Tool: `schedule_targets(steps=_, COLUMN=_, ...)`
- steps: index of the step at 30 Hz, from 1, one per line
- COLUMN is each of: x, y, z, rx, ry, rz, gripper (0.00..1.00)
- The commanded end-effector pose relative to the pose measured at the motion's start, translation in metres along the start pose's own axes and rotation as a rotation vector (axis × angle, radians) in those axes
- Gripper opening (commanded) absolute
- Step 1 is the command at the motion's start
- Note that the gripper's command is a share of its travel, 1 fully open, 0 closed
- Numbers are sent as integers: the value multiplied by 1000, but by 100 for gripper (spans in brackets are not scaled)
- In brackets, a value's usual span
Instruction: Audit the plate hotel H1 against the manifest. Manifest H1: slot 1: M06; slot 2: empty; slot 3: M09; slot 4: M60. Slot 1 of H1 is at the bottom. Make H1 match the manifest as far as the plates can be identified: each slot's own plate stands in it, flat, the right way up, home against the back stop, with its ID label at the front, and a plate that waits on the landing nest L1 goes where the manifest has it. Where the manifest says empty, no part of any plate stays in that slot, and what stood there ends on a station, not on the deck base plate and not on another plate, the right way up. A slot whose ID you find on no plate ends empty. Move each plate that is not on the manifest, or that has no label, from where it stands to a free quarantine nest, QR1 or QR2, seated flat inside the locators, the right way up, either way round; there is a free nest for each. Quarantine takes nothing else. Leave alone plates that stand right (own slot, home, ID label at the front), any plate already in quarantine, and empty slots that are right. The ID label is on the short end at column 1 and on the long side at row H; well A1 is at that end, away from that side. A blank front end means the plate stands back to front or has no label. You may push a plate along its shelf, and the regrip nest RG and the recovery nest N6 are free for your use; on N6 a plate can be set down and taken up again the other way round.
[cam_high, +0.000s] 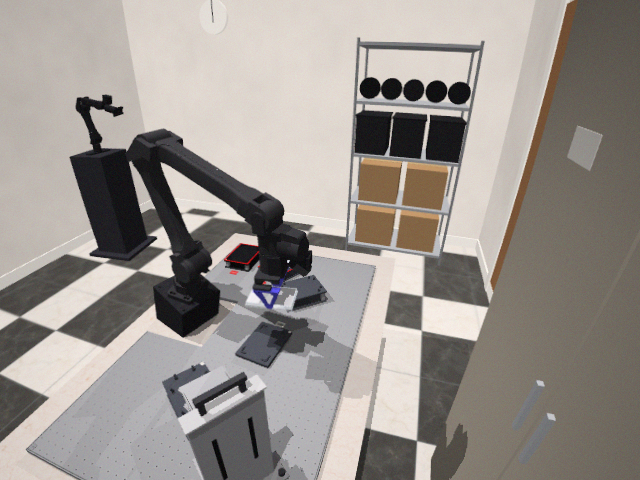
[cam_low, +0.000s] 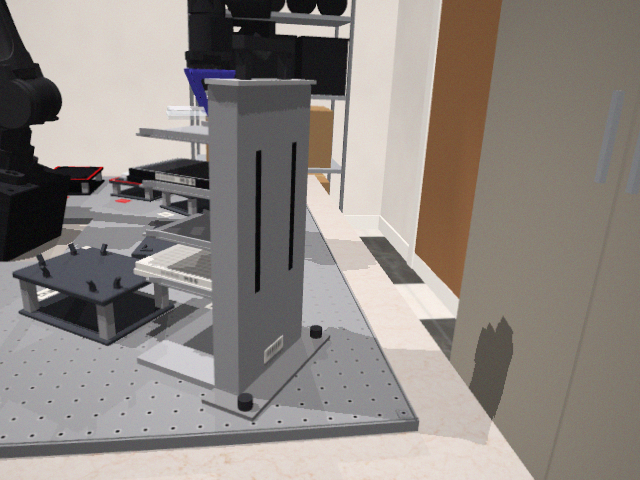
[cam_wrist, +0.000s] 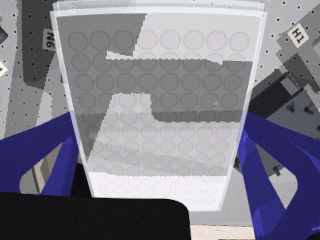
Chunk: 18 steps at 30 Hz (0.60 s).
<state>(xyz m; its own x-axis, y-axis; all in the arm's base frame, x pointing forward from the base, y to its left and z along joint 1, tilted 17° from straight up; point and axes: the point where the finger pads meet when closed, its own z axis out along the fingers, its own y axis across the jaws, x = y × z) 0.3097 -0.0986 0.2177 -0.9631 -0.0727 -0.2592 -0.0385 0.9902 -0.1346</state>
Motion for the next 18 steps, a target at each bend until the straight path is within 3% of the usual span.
schedule_targets(steps=1, x=-1, y=12, z=-7, rx=4, ry=-19, rz=-71, gripper=86)
schedule_targets(steps=18, x=-11, y=62, z=2, rx=-8, ry=10, rz=-324, gripper=86)
